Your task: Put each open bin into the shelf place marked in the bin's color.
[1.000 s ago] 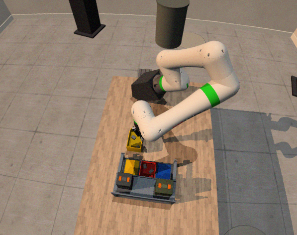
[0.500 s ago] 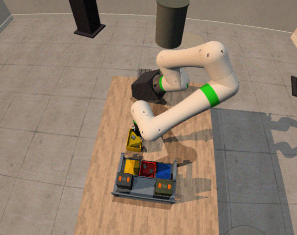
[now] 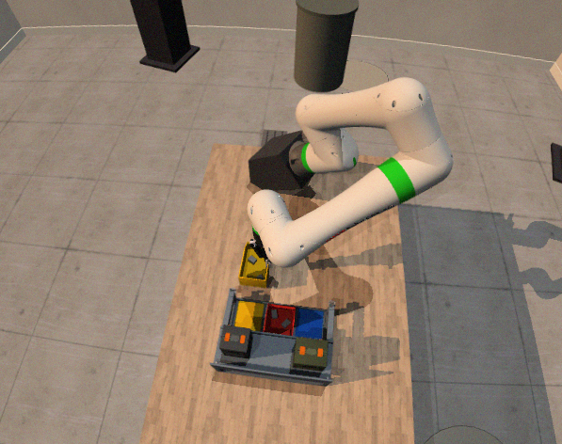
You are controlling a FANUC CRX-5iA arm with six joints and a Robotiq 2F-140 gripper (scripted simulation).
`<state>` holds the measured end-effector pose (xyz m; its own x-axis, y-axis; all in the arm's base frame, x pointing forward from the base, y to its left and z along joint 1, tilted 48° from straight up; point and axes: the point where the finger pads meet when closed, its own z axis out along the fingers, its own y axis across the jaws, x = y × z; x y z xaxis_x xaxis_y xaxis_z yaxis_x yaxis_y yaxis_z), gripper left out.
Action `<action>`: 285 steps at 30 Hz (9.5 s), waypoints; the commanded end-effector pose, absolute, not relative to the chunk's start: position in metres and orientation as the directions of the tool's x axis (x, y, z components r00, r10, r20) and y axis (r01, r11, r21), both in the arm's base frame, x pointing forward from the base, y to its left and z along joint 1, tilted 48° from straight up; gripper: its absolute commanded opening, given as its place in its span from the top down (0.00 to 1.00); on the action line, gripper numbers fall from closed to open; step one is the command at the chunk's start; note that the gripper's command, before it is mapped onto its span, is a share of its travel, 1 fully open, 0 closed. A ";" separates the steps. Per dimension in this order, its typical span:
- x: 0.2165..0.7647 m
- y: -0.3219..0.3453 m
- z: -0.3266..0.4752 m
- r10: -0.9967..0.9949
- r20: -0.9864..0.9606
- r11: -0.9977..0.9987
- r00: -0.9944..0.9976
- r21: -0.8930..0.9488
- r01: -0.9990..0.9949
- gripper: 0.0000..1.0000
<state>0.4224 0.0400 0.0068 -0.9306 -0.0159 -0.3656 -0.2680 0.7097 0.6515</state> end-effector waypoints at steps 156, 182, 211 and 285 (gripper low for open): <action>0.492 0.036 0.039 -0.139 -0.243 0.711 -0.960 0.650 -0.268 1.00; 0.517 0.037 0.049 -0.139 -0.243 0.711 -0.960 0.650 -0.268 1.00; 0.543 0.038 0.059 -0.139 -0.243 0.711 -0.960 0.650 -0.268 1.00; 0.554 0.039 0.062 -0.139 -0.243 0.711 -0.960 0.650 -0.268 1.00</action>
<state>0.5535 0.0388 0.0621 -0.9599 -0.1394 -0.2431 -0.2679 0.7111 0.6500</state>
